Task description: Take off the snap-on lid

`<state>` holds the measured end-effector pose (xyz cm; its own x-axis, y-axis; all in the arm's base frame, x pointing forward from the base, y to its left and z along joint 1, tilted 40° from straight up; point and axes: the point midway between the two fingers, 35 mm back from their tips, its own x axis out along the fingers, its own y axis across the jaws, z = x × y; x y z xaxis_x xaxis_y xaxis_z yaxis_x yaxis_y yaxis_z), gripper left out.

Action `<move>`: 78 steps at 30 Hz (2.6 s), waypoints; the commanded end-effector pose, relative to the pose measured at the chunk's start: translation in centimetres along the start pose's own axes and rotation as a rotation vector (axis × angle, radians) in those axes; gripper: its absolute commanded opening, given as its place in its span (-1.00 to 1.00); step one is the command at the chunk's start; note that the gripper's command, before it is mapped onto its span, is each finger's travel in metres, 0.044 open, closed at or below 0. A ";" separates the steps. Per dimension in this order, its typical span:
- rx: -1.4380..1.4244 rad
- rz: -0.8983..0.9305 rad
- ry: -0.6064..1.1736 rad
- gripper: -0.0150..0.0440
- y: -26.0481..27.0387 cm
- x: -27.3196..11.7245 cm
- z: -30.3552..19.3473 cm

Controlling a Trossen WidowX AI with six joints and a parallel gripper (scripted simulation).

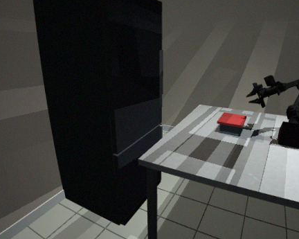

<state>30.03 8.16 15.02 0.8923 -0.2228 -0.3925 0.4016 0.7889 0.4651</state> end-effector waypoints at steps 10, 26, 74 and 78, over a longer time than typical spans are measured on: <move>0.343 -0.237 -0.076 0.31 -7.6 0.0 -0.4; 0.341 -0.236 -0.078 0.31 -13.1 2.9 -1.9; 0.341 -0.236 -0.080 0.31 -14.6 9.2 -1.6; 0.340 -0.235 -0.081 0.31 -14.9 9.7 -1.6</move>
<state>31.87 -4.56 3.21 0.7735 -0.4313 -0.4644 0.6324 0.4771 0.6102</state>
